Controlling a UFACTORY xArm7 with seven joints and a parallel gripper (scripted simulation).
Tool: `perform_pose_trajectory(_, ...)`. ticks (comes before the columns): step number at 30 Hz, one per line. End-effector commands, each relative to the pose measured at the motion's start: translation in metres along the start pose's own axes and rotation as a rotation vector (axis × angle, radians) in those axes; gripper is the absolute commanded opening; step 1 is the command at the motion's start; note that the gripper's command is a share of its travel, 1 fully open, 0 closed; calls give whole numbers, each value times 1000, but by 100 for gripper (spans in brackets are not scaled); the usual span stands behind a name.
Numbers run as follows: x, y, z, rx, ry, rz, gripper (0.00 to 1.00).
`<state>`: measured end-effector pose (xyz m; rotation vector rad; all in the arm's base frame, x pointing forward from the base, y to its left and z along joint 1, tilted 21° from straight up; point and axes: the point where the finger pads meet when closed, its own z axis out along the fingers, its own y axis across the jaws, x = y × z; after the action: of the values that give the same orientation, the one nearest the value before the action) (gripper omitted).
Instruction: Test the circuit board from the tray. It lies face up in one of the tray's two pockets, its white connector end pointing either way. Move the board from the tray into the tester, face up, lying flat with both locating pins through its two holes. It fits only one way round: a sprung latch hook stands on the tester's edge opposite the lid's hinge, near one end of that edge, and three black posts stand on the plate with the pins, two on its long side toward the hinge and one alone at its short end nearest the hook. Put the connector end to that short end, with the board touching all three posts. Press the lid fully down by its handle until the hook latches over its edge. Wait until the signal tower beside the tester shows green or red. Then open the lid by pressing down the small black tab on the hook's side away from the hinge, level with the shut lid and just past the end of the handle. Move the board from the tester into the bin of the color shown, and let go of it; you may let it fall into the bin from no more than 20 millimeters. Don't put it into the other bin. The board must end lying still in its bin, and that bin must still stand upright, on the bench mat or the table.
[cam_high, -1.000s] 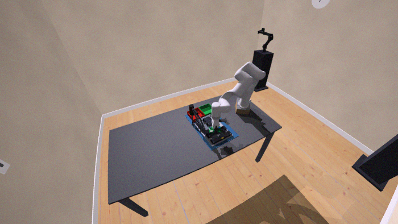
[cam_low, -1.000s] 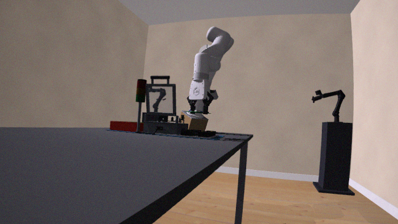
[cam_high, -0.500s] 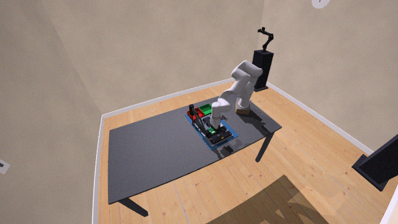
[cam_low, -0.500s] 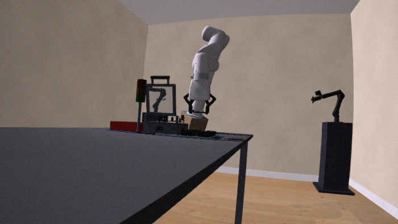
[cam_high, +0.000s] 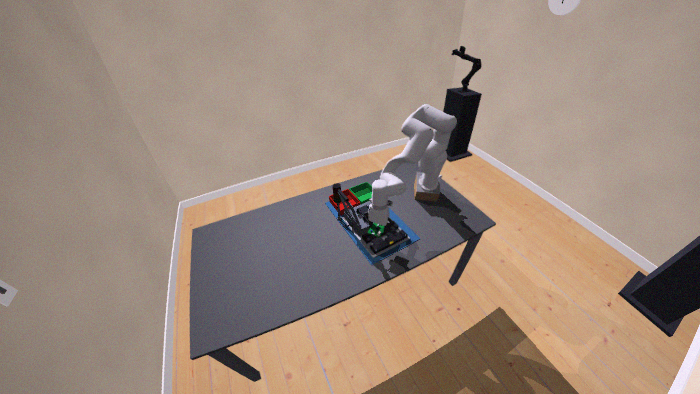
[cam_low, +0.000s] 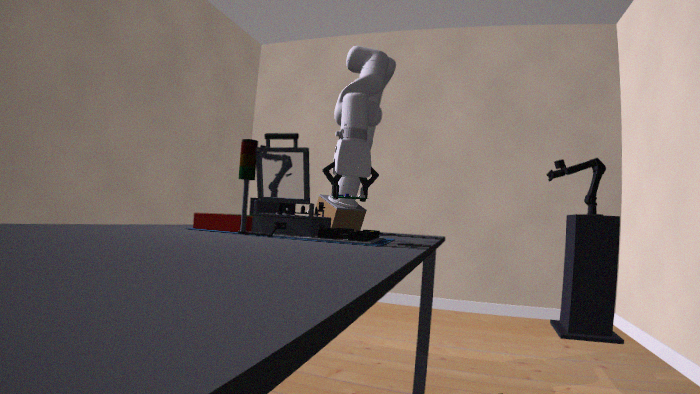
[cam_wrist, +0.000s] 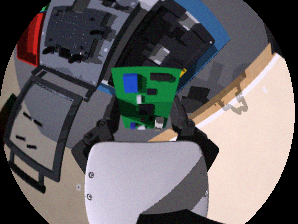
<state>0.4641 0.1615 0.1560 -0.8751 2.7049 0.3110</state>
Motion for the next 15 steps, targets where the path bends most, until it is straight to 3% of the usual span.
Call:
perform_pose_trajectory(1,-1,-1,-1,0,-13,-104,79)
perform_pose_trajectory(15,-1,-1,-1,3,-13,-590,79)
